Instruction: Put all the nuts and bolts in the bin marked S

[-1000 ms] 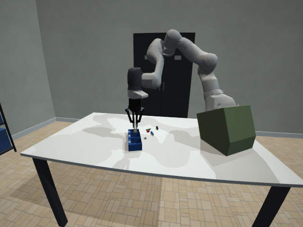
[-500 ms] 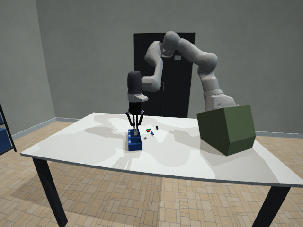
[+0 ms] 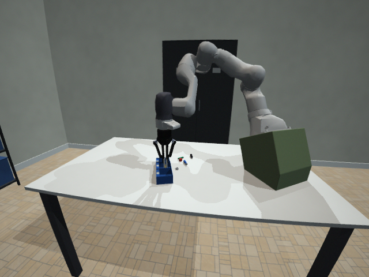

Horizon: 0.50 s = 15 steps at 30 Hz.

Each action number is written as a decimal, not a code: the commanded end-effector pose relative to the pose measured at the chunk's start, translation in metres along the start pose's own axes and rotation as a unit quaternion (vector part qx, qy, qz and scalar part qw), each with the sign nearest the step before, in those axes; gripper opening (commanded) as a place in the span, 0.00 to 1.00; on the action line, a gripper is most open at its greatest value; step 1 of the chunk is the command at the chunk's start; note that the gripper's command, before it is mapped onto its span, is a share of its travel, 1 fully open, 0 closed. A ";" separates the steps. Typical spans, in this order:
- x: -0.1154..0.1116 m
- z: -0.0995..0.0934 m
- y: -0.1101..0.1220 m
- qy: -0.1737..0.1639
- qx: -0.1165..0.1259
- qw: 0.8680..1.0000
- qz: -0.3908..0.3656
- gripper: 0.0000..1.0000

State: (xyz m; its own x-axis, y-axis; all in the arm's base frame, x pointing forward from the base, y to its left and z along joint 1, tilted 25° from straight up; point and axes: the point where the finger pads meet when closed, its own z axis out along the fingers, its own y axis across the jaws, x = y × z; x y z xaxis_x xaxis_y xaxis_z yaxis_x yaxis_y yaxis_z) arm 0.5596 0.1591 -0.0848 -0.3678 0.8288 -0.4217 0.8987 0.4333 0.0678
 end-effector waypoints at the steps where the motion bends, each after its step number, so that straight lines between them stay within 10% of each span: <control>1: 0.002 0.004 0.004 0.001 -0.005 1.000 0.003 0.00; 15: 0.003 0.004 0.006 0.001 -0.005 1.000 0.003 0.00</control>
State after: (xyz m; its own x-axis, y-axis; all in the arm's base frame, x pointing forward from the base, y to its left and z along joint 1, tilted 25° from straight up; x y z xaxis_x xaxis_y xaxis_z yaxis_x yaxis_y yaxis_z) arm 0.5635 0.1612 -0.0889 -0.3640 0.8313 -0.4201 0.8993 0.4311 0.0740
